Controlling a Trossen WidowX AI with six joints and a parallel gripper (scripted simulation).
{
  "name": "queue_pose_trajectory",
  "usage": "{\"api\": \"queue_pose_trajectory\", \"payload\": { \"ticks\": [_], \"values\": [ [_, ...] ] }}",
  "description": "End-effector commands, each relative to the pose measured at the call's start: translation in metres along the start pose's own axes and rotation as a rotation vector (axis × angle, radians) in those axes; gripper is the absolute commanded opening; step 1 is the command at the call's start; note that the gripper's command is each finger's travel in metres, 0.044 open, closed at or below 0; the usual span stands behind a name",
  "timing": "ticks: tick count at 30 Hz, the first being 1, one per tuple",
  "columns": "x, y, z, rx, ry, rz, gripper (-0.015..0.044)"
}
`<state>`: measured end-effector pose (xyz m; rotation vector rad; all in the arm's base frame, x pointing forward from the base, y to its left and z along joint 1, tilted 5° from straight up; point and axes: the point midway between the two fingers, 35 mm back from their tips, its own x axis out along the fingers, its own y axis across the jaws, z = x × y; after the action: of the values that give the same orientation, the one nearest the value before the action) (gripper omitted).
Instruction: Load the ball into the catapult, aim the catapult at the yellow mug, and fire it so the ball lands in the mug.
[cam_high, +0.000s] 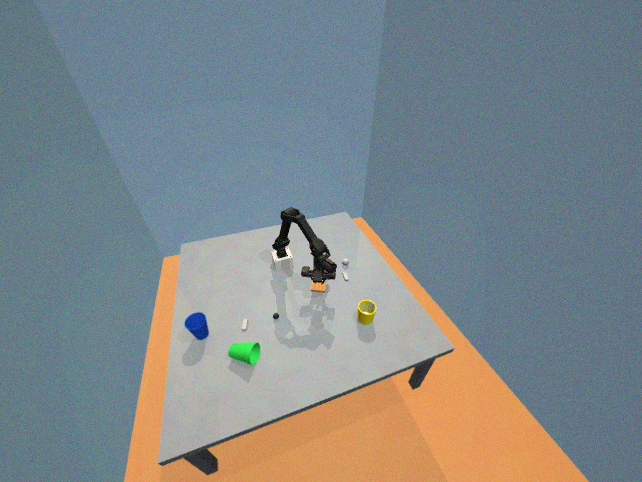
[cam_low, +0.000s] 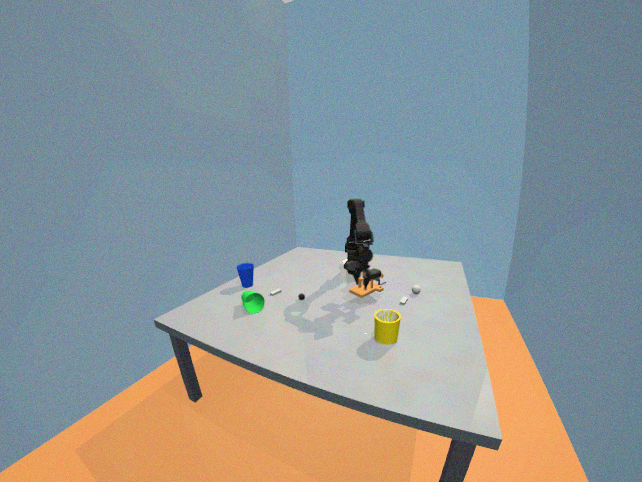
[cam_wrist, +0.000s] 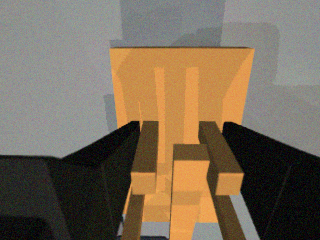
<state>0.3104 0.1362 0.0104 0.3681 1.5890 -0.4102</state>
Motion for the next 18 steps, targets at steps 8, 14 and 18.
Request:
{"api": "queue_pose_trajectory", "payload": {
  "ticks": [8, 14, 18],
  "values": [
    [0.011, 0.005, 0.002, -0.009, -0.005, 0.014, 0.0],
    [0.02, 0.005, 0.002, -0.009, -0.005, 0.014, 0.0],
    [0.027, 0.006, 0.002, -0.009, -0.005, 0.014, 0.0]
  ]
}}
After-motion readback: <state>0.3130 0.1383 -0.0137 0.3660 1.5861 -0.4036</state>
